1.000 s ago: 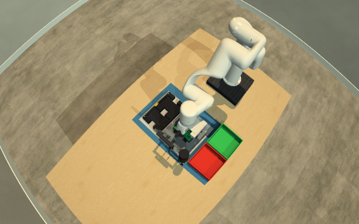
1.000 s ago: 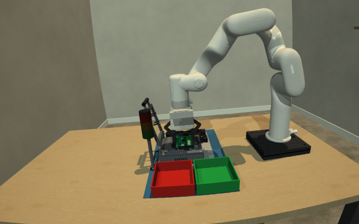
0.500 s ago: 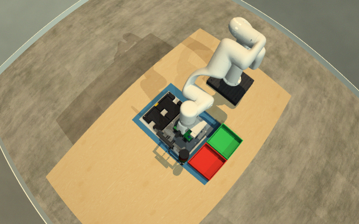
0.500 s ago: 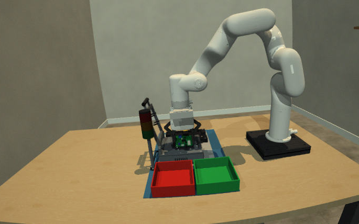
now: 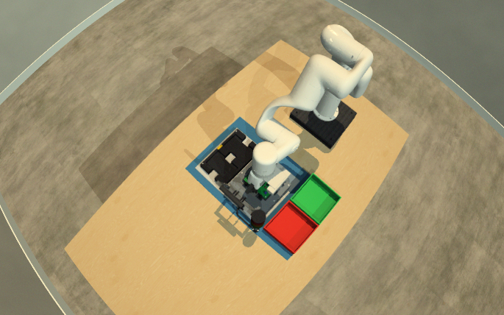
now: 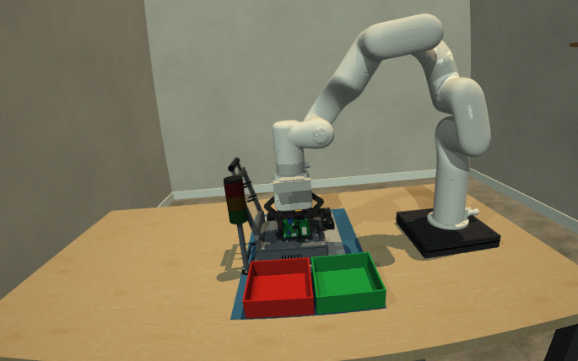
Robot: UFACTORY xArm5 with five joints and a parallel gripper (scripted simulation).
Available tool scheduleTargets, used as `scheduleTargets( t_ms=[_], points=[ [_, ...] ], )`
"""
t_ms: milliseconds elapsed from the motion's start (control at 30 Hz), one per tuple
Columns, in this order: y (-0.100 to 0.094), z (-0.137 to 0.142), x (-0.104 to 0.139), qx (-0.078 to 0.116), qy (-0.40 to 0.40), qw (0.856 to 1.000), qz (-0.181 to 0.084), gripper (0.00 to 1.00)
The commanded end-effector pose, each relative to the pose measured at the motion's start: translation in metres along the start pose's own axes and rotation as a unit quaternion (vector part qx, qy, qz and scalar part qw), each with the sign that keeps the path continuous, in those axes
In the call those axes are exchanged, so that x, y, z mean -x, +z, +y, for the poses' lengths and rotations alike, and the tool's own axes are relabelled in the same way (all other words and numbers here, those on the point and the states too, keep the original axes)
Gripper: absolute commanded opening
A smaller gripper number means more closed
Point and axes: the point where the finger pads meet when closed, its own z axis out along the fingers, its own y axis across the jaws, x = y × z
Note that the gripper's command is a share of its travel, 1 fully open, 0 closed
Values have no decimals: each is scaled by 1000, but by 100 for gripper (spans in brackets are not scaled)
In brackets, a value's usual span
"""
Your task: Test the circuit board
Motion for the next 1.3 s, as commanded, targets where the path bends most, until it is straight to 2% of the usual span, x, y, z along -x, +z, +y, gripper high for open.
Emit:
scheduleTargets(
  t_ms=[0, 33, 67, 1267],
  points=[
    [-1, 2, 0, 3, 0, 1000, 0, 79],
    [-1, 2, 0, 3, 0, 1000, 0, 79],
    [-1, 2, 0, 3, 0, 1000, 0, 100],
    [-1, 2, 0, 3, 0, 1000, 0, 100]
  ],
)
